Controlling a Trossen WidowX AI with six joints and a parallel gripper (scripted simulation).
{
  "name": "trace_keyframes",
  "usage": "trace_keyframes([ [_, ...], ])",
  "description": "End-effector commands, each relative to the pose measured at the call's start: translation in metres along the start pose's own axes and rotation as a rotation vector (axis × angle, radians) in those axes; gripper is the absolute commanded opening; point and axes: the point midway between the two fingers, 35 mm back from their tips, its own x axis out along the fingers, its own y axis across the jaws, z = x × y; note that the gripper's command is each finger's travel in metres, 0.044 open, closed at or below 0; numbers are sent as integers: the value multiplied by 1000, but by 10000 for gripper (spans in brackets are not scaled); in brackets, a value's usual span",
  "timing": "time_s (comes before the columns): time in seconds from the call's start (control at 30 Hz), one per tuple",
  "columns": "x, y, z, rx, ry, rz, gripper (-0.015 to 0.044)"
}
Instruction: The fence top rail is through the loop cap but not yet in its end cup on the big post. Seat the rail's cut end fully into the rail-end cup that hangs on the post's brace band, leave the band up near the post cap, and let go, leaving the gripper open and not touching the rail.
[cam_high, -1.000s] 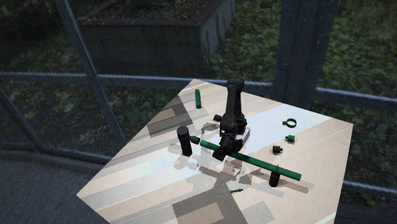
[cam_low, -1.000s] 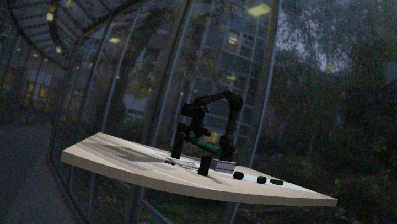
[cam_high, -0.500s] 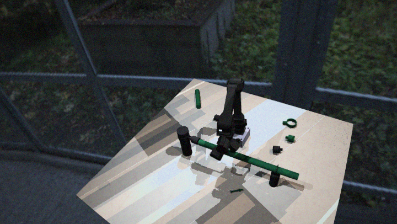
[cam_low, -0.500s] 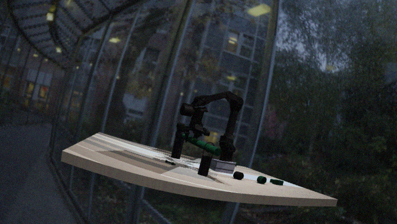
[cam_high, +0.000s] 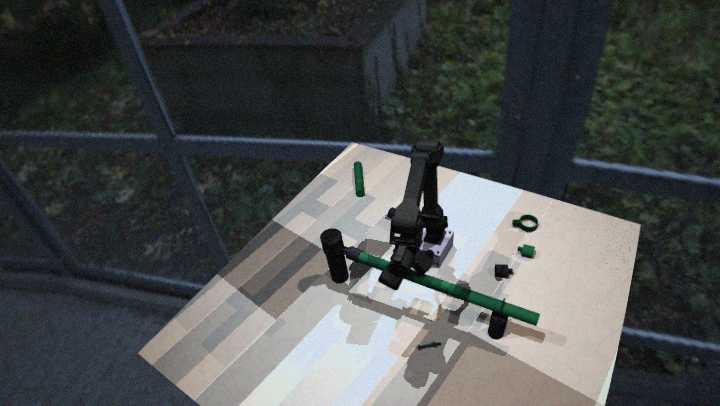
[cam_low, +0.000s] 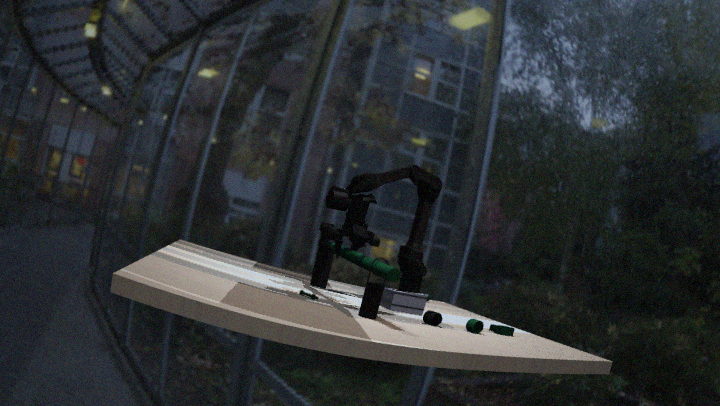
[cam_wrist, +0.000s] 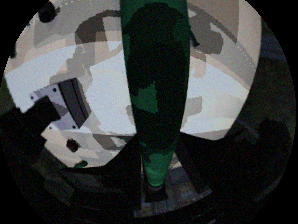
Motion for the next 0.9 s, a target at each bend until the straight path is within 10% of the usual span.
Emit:
trace_keyframes([
  [0.0, -1, 0, -3, 1, 13, -6, 0],
  [0.87, -1, 1, -1, 2, 4, 0, 0],
])
